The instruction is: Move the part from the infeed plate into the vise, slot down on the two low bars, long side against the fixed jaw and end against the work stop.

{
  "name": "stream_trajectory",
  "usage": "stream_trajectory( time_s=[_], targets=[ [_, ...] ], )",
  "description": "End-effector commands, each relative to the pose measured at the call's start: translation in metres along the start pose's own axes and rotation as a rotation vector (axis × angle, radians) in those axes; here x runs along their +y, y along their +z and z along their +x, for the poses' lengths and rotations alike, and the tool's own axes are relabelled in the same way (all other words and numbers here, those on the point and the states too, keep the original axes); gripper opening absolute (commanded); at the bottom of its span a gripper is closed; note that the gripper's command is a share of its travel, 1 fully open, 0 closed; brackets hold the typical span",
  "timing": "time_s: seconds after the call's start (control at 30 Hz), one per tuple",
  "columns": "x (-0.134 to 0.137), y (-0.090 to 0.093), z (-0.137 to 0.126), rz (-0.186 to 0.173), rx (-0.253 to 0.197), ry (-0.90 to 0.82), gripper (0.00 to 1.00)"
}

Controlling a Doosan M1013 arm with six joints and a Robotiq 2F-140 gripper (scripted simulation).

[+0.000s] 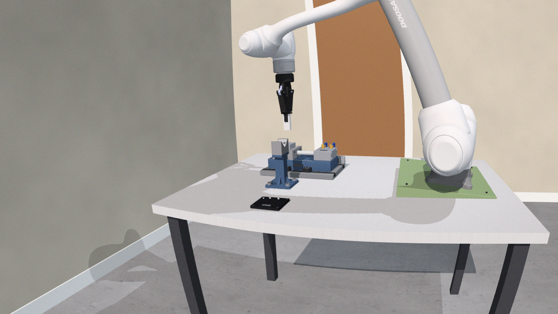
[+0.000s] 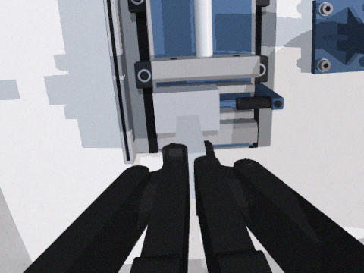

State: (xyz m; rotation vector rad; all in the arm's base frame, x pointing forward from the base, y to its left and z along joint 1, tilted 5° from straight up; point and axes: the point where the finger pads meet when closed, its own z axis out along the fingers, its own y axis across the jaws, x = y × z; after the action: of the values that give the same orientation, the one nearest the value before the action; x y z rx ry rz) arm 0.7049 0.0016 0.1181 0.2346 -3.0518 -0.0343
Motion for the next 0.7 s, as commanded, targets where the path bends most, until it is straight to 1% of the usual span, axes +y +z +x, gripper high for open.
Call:
stream_trajectory(
  time_s=[0.0, 0.6, 0.67],
  targets=[
    [0.0000, -0.0001, 0.0000, 0.000, 0.000, 0.000, 0.00],
    [0.0000, -0.0001, 0.0000, 0.000, 0.000, 0.000, 0.00],
    [-0.0035, -0.0001, 0.0000, 0.000, 0.000, 0.000, 0.00]
  ],
)
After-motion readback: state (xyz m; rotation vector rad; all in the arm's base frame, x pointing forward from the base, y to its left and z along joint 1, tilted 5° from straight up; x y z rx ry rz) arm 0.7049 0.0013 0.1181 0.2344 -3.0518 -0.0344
